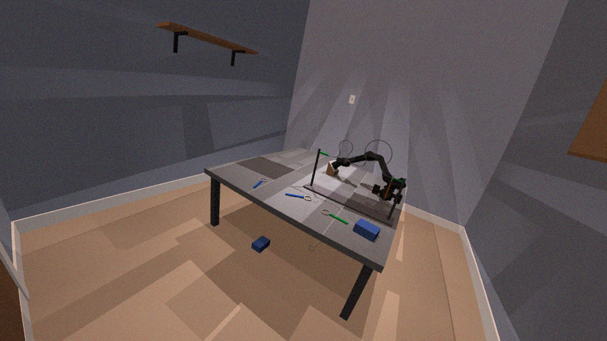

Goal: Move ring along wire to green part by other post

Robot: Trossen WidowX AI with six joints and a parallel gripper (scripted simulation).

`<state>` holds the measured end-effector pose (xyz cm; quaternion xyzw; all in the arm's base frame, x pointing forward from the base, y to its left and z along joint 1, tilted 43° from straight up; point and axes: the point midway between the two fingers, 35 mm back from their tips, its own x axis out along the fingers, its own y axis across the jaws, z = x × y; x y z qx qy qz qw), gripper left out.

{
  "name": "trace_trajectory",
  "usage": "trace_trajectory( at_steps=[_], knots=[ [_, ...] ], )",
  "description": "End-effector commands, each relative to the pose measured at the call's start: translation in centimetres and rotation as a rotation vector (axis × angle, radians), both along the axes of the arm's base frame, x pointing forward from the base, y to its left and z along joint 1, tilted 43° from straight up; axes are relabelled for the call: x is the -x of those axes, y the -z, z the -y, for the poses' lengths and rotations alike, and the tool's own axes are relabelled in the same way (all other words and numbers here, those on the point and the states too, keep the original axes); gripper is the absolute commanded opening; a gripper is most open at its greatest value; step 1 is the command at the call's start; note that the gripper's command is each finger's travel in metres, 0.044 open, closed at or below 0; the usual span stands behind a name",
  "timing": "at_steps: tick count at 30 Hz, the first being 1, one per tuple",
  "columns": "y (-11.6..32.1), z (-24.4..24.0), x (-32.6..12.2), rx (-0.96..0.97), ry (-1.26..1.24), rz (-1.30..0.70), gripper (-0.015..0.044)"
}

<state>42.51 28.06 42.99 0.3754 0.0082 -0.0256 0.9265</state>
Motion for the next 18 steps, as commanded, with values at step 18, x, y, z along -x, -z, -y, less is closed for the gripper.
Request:
trace_trajectory(
  at_steps=[18],
  knots=[
    [0.8, 2.3, 4.9, 0.009, -0.24, -0.262, -0.015]
  ],
)
